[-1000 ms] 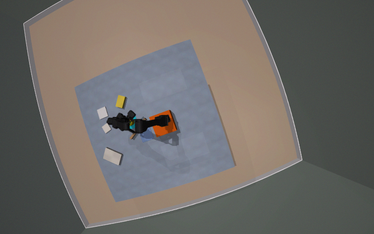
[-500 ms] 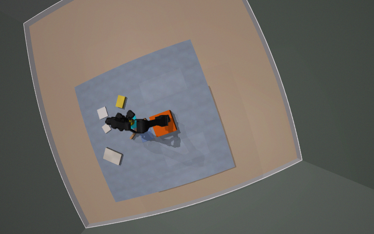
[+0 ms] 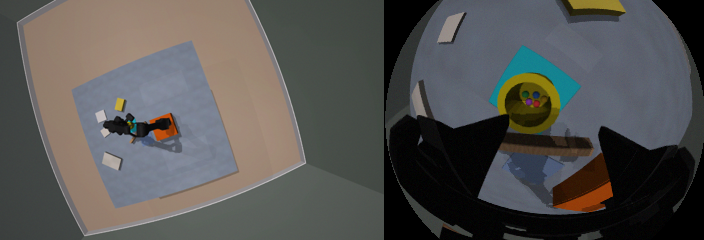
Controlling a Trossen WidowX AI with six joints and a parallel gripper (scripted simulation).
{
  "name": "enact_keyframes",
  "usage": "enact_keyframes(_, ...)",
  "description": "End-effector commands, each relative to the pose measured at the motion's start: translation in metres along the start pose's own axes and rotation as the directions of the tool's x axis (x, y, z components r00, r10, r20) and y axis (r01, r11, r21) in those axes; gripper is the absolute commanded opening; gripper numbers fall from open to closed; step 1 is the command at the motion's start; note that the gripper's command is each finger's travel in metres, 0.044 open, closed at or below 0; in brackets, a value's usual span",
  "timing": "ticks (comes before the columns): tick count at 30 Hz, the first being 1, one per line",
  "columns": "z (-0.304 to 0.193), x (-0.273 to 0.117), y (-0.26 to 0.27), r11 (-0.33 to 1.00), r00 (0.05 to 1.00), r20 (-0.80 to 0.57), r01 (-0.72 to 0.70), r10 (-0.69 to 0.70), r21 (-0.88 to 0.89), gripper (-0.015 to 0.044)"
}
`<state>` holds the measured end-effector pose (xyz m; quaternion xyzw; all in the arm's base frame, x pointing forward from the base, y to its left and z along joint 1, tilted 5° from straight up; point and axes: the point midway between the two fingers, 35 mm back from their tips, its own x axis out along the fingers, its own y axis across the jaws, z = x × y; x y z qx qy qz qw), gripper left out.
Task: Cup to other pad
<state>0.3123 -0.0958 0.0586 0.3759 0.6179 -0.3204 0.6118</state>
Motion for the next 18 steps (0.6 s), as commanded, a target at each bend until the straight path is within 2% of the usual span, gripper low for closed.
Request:
enact_keyframes(1,0.002,-0.023,0.001,1.0,1.0,0.014,-0.014,0.014,-0.006,0.044)
enact_keyframes(9,0.0,-0.053,-0.001,1.0,1.0,0.015,-0.017,0.017,-0.008,0.044)
enact_keyframes(18,0.001,-0.05,-0.001,1.0,1.0,0.015,-0.012,0.012,-0.004,0.044)
